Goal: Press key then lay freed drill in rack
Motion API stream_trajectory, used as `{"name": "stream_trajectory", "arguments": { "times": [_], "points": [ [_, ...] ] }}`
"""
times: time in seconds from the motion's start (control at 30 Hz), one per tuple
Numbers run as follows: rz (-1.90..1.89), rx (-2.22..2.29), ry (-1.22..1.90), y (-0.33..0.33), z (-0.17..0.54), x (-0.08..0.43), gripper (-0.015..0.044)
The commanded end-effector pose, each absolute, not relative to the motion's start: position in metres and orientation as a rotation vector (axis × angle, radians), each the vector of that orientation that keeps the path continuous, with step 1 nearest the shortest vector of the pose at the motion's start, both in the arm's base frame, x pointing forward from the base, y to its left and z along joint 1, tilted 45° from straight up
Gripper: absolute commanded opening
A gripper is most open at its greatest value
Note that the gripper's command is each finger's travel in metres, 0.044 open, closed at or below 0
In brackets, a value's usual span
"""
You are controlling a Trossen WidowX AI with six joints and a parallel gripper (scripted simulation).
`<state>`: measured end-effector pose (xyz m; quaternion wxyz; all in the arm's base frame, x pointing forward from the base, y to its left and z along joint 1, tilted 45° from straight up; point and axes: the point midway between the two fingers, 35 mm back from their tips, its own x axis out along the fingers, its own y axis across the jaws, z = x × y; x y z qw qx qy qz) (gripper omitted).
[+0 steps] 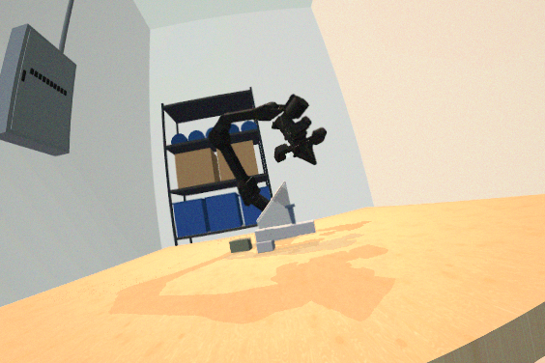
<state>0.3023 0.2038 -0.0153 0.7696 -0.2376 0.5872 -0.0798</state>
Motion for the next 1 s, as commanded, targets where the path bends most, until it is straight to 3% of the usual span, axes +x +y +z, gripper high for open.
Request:
{"name": "stream_trajectory", "arguments": {
  "times": [0.0,0.17,0.97],
  "points": [
    [-0.484,-0.472,1.348,0.13,-0.02,0.298,0.0],
    [-0.733,-0.441,1.385,0.074,-0.017,0.288,0.0],
    [-0.734,-0.441,1.384,0.062,-0.027,0.286,0.0]
  ]
}}
